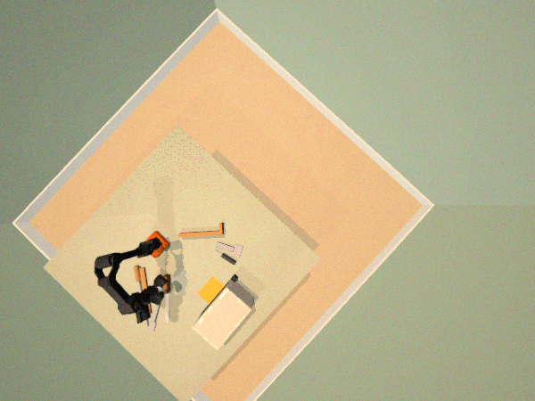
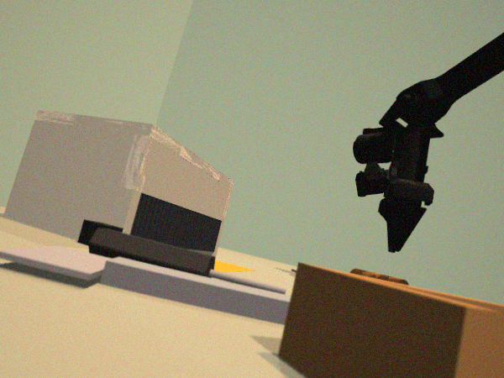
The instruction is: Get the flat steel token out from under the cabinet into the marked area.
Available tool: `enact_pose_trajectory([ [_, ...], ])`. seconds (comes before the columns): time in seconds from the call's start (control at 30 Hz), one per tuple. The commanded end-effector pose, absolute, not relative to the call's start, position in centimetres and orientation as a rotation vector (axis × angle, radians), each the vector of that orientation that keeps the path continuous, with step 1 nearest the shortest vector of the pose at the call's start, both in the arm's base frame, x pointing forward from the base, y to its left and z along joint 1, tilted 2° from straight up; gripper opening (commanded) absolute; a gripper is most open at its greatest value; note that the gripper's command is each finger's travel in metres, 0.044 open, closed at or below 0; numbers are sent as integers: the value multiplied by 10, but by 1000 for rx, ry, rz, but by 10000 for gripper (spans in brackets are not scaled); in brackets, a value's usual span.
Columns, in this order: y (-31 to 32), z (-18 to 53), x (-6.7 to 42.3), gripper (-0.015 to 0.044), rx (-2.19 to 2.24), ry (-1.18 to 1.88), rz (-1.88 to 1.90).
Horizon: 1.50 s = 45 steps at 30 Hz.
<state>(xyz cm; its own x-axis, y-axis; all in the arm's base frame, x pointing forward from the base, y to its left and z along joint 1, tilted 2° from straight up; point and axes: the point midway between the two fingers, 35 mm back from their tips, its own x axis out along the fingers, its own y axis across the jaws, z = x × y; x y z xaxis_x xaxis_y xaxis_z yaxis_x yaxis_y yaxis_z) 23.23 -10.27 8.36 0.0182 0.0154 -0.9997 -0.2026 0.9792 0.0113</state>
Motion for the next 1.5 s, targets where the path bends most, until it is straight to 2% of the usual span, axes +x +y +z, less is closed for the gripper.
enact_pose_trajectory([
  [0.0, -103, 84, 232, 270, -120, 1548, 142],
  [1.47, -103, 84, 232, 270, 155, 1550, -128],
])
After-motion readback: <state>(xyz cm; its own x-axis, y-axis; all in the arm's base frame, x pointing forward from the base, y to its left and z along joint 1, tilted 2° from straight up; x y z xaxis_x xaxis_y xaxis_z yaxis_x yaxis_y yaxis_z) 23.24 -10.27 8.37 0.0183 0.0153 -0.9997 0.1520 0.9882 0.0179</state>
